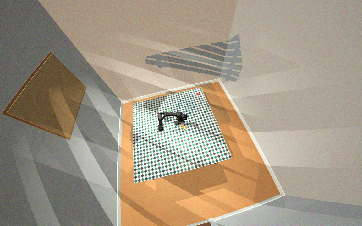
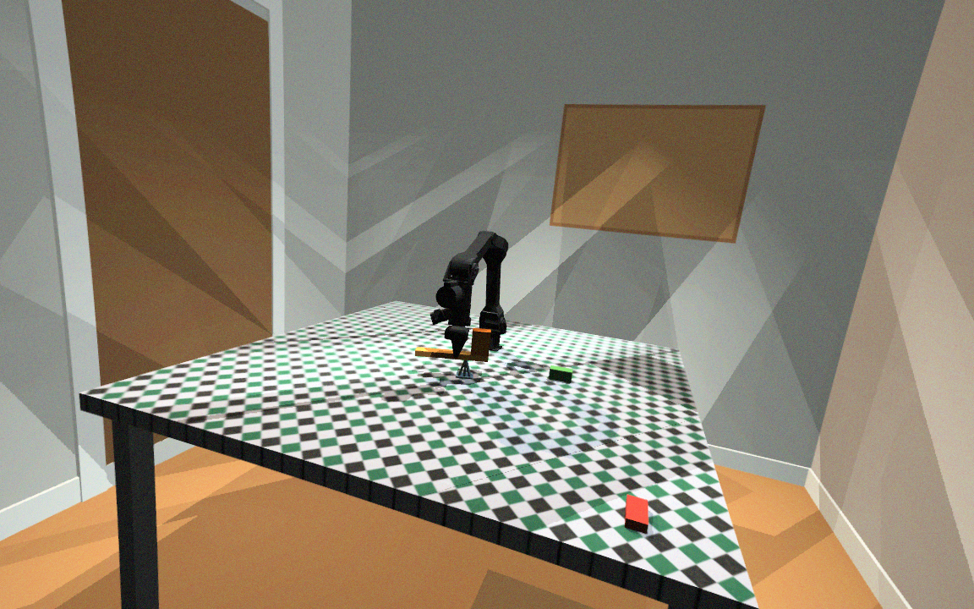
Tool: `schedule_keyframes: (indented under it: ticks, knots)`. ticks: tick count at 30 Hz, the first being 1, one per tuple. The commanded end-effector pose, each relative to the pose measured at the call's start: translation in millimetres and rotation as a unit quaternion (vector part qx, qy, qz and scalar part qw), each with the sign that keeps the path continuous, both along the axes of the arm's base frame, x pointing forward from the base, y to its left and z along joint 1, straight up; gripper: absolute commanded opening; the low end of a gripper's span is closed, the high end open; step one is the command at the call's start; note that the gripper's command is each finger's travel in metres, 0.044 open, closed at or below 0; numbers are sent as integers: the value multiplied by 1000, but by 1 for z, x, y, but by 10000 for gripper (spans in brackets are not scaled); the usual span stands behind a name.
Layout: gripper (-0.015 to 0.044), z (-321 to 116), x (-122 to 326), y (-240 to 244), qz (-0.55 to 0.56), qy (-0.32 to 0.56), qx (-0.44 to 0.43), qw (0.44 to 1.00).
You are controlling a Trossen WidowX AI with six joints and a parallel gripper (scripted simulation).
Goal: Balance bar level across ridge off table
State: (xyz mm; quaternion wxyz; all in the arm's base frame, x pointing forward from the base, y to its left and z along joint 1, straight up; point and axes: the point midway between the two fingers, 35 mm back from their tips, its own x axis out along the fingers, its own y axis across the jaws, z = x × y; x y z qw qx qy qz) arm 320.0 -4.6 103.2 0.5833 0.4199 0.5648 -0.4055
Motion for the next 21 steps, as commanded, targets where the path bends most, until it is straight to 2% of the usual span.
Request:
schedule_keyframes:
  ticks: [1, 17, 21]
  knots:
    - [0, 0, 0, 0, 0, 0, 0, 1000]
    - [0, 0, 0, 0, 0, 0, 0, 1000]
    - [105, 0, 0, 0, 0, 0, 0, 1000]
